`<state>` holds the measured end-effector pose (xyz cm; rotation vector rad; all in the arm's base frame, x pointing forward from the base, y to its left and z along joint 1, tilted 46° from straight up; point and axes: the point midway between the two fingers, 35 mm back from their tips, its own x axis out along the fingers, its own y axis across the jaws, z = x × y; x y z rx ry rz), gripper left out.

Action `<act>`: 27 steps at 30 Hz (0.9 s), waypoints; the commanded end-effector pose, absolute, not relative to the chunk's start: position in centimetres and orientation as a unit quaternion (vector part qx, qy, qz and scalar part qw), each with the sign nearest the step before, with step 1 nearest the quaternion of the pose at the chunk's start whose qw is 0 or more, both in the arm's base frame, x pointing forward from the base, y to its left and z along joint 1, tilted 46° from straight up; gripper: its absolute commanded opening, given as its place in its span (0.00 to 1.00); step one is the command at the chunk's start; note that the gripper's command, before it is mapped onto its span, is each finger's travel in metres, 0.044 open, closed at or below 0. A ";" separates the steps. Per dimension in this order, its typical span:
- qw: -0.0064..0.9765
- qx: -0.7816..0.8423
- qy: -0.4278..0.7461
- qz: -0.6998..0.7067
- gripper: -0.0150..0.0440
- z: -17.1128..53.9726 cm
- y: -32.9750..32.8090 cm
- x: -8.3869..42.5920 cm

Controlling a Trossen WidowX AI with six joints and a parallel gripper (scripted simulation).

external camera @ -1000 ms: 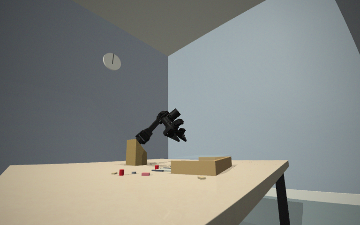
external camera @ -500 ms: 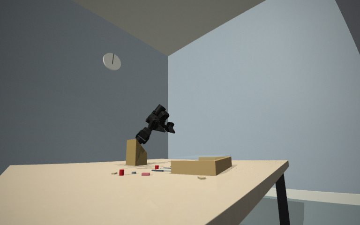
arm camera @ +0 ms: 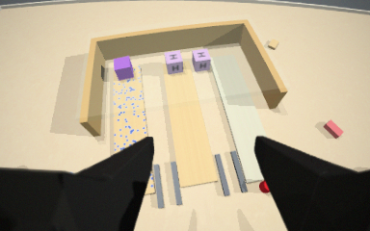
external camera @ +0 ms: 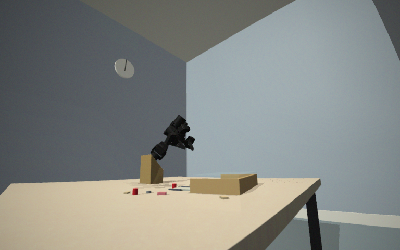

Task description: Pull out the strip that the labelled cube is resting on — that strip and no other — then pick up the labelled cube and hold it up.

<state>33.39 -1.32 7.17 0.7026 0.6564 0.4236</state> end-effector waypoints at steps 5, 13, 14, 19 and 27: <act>0.826 0.282 0.422 0.245 0.44 4.8 0.5 37.3; 0.748 0.213 0.542 0.318 0.25 2.3 4.0 39.1; 0.736 0.204 0.556 0.329 0.25 2.1 4.5 39.2; 0.677 0.166 0.609 0.378 0.25 1.2 6.6 39.0; 0.674 0.165 0.611 0.380 0.25 0.8 7.1 39.0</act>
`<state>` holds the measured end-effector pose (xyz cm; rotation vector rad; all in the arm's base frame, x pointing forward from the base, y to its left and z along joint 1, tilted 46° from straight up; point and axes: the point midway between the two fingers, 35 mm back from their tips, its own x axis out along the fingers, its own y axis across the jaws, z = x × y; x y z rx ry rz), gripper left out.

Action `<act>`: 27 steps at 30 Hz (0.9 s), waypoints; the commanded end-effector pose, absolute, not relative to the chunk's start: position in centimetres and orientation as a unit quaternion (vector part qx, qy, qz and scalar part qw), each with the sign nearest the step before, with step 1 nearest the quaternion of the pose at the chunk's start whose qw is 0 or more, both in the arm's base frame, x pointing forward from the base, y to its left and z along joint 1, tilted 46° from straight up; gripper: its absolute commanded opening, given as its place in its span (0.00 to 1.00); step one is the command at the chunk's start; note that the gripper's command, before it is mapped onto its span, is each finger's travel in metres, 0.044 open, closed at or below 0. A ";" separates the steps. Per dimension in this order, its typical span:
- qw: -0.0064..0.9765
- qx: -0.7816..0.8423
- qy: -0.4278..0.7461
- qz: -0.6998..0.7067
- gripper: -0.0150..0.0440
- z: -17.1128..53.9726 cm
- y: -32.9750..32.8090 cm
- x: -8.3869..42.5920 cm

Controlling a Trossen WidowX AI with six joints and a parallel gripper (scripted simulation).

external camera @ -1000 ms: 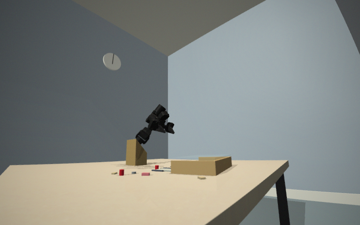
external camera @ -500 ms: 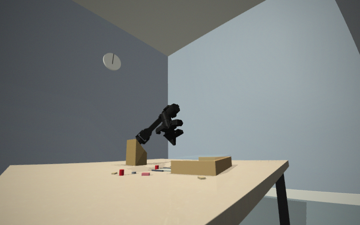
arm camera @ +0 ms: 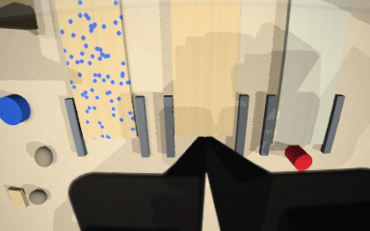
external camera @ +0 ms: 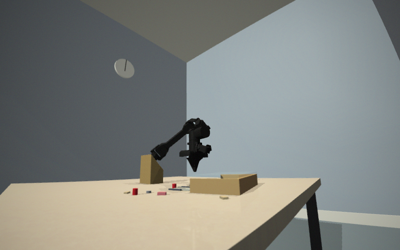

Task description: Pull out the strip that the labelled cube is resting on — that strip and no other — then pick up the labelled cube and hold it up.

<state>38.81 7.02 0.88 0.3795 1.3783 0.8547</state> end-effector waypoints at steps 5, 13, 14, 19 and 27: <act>0.675 0.165 0.611 0.380 0.25 0.1 7.6 39.0; 0.675 0.165 0.611 0.380 0.25 -0.8 8.5 39.0; 0.675 0.165 0.611 0.380 0.25 -1.0 8.7 39.0; 0.675 0.165 0.611 0.380 0.25 -1.6 9.2 39.0; 0.674 0.165 0.611 0.380 0.25 -2.5 10.1 38.9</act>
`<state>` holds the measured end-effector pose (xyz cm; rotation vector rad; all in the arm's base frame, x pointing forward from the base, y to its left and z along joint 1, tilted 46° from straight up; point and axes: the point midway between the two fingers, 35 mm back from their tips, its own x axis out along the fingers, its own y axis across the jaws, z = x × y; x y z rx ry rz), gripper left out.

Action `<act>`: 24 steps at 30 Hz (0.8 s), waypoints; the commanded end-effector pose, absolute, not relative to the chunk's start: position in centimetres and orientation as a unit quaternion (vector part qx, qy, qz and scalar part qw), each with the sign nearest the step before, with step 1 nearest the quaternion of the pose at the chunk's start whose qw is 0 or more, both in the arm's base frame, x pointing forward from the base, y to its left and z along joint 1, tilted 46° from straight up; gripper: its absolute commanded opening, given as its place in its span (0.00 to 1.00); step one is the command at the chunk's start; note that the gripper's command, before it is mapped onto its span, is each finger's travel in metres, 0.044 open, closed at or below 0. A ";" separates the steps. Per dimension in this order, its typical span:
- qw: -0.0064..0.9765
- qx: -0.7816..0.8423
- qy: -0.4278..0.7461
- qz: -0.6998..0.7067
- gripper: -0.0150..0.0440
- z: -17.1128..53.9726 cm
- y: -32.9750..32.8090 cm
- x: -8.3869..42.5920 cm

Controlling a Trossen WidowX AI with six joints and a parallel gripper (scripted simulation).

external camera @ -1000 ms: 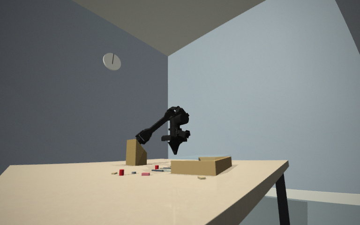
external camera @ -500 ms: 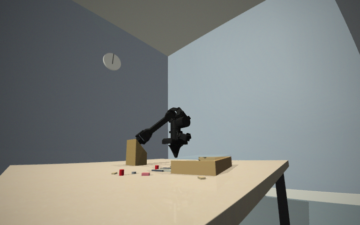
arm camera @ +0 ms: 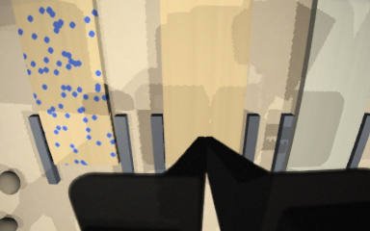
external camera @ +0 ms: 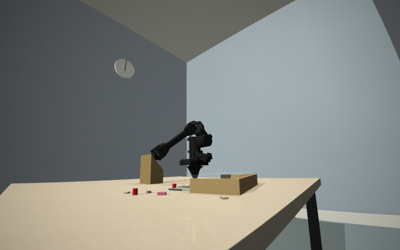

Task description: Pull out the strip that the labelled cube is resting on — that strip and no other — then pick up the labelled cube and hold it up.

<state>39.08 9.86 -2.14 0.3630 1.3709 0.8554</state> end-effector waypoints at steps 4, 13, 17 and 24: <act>0.674 0.166 0.611 0.380 0.25 -3.0 10.6 38.8; 0.674 0.166 0.611 0.381 0.25 -4.0 11.4 38.7; 0.674 0.166 0.611 0.381 0.25 -4.0 11.5 38.7; 0.674 0.166 0.611 0.381 0.25 -4.0 11.5 38.7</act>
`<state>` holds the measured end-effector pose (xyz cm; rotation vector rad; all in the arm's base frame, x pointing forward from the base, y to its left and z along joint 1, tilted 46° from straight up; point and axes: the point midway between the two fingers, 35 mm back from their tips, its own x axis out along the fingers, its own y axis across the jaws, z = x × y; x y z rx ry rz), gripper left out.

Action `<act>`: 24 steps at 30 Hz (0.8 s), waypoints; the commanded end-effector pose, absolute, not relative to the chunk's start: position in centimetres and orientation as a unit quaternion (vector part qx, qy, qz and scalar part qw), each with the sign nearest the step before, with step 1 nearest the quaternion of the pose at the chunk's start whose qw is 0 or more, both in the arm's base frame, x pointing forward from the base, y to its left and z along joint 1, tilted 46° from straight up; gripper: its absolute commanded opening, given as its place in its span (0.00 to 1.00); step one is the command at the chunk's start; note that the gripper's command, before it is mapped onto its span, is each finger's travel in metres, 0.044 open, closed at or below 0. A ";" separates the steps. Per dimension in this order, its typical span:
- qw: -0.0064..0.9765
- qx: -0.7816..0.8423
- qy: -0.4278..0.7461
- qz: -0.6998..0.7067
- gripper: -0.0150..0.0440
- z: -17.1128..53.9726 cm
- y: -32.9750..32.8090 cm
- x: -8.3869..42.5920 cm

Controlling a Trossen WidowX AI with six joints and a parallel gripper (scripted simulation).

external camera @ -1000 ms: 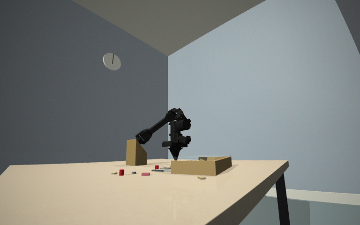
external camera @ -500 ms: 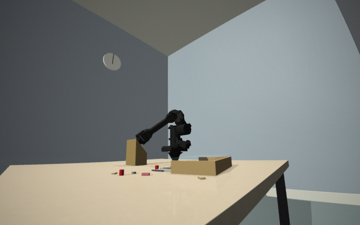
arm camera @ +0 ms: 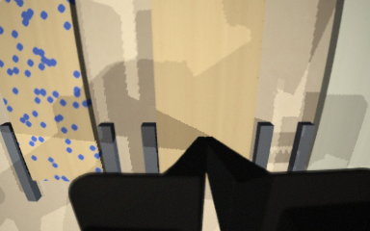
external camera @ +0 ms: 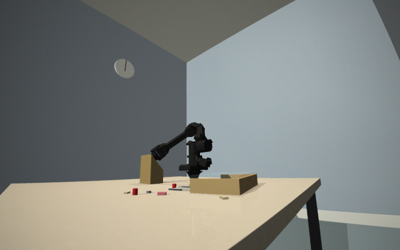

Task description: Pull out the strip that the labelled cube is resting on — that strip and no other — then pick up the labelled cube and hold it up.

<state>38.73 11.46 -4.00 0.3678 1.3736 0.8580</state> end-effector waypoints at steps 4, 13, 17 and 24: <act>0.674 0.166 0.611 0.381 0.25 -4.0 11.5 38.7; 0.674 0.166 0.611 0.381 0.25 -4.1 11.5 38.7; 0.674 0.166 0.611 0.381 0.25 -4.1 11.6 38.7; 0.674 0.166 0.611 0.381 0.25 -4.2 11.6 38.7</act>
